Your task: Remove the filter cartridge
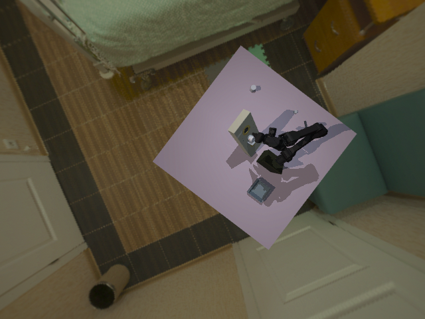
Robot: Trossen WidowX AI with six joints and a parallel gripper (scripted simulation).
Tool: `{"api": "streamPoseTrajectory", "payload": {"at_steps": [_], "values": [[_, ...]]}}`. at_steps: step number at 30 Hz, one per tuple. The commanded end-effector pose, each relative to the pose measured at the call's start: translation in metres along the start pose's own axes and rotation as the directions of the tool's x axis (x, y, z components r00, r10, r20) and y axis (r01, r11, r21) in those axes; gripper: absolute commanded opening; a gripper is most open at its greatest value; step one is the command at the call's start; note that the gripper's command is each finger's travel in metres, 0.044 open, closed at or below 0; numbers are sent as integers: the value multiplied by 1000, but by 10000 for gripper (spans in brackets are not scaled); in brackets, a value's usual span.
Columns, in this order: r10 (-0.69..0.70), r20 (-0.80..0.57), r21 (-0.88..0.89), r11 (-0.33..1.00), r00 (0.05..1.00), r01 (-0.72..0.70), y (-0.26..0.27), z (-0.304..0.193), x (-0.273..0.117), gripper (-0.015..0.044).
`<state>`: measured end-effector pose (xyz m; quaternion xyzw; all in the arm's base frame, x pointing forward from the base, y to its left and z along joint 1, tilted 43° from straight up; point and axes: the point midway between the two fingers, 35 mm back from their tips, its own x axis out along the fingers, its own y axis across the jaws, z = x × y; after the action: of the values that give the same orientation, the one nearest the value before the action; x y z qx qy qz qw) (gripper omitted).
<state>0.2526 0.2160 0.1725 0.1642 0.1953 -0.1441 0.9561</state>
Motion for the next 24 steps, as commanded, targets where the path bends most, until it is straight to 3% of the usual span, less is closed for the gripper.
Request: {"api": "streamPoseTrajectory", "payload": {"at_steps": [1,4,7,9,13,15,24], "values": [[12,6,15,1000,1000,-12,25,14,-23,328],[13,7,15,1000,1000,-13,29,16,-27,406],[-49,-33,-201,979,998,41,12,3,-16,328],[-141,-84,-473,877,986,85,-14,-13,-3,305],[-338,-164,-857,514,927,36,-68,-38,13,305],[-374,-175,-898,439,911,8,-78,-42,15,305],[-374,-175,-898,439,911,8,-78,-42,16,305]]}}
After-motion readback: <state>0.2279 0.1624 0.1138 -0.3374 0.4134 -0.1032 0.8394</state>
